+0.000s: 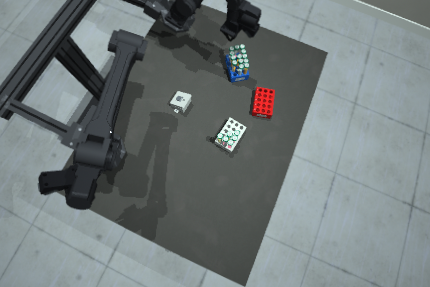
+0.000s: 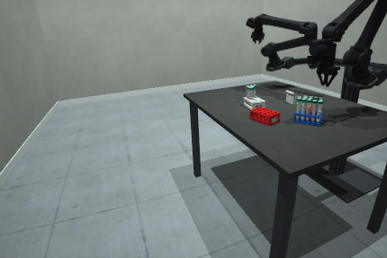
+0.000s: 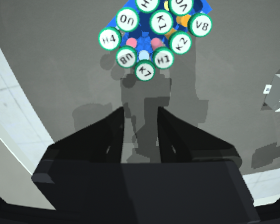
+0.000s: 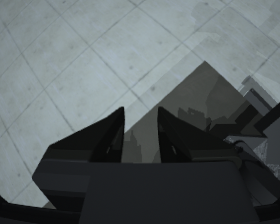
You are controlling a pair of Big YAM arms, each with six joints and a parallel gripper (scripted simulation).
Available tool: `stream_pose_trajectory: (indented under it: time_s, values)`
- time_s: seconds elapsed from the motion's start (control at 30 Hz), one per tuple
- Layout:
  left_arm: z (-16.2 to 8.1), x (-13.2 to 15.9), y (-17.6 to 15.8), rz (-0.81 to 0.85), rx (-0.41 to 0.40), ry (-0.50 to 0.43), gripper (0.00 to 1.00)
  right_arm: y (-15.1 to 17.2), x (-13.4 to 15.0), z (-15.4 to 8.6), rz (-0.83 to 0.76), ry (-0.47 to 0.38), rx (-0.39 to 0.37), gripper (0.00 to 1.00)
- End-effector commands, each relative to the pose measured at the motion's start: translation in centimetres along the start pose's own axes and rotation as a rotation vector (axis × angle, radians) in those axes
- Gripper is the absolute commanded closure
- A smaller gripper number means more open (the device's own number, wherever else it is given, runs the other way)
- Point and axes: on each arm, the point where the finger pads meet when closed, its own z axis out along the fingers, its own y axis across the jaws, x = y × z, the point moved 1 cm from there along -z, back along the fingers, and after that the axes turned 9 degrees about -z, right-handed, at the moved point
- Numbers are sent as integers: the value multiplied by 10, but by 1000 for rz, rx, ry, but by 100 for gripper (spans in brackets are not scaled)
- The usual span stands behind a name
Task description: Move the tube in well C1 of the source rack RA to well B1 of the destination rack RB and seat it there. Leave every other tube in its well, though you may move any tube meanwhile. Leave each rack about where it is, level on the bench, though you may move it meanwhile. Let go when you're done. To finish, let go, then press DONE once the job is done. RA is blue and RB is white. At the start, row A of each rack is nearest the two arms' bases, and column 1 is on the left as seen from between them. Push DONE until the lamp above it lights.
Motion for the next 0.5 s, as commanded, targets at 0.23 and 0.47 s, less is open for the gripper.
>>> stream_pose_trajectory:
  time_s: [0.23, 0.47]
  values:
    - [13, -3, -6, -1, 0, 8, 70, 7, -9, -11, 9, -20, -26, 70]
    - [25, -2, -7, 2, 0, 9, 70, 7, -9, -11, 9, -20, -26, 70]
